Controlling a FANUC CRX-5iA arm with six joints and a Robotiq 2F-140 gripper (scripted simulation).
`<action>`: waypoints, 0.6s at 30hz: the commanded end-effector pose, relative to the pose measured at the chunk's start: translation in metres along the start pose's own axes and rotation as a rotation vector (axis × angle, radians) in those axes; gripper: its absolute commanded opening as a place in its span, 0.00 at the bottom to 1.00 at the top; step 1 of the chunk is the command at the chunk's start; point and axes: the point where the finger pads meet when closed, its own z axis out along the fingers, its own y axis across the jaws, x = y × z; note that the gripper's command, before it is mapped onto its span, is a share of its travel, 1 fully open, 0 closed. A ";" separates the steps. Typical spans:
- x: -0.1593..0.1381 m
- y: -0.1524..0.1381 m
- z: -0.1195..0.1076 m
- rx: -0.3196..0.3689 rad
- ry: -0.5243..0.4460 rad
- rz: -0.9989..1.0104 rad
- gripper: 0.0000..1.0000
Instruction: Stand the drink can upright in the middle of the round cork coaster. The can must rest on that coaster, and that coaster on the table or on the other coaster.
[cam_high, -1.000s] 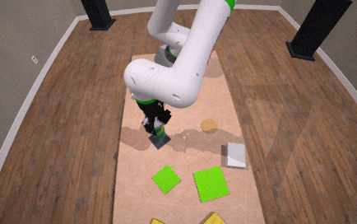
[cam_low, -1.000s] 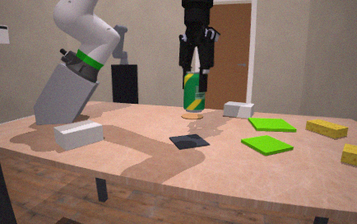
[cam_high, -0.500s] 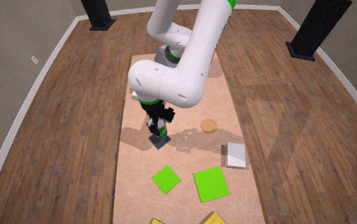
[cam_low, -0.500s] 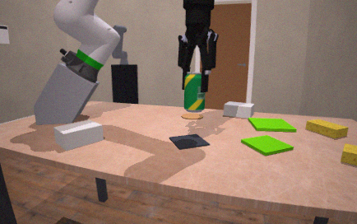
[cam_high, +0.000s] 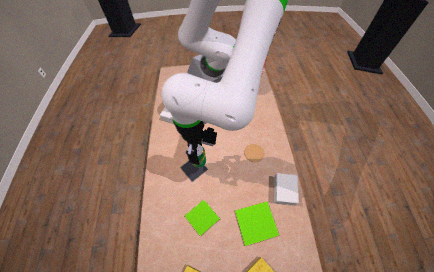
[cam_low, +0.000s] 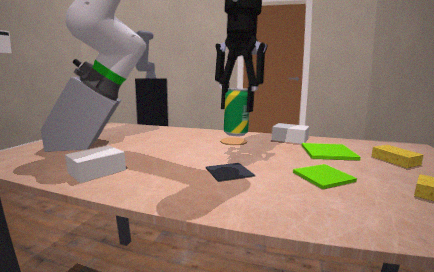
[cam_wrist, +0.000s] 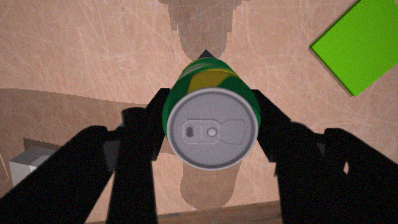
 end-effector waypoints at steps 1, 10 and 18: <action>0.005 -0.001 0.000 0.002 -0.002 -0.095 0.10; 0.014 -0.005 0.001 0.009 -0.006 -0.245 0.10; 0.025 -0.009 0.003 0.019 -0.008 -0.435 0.10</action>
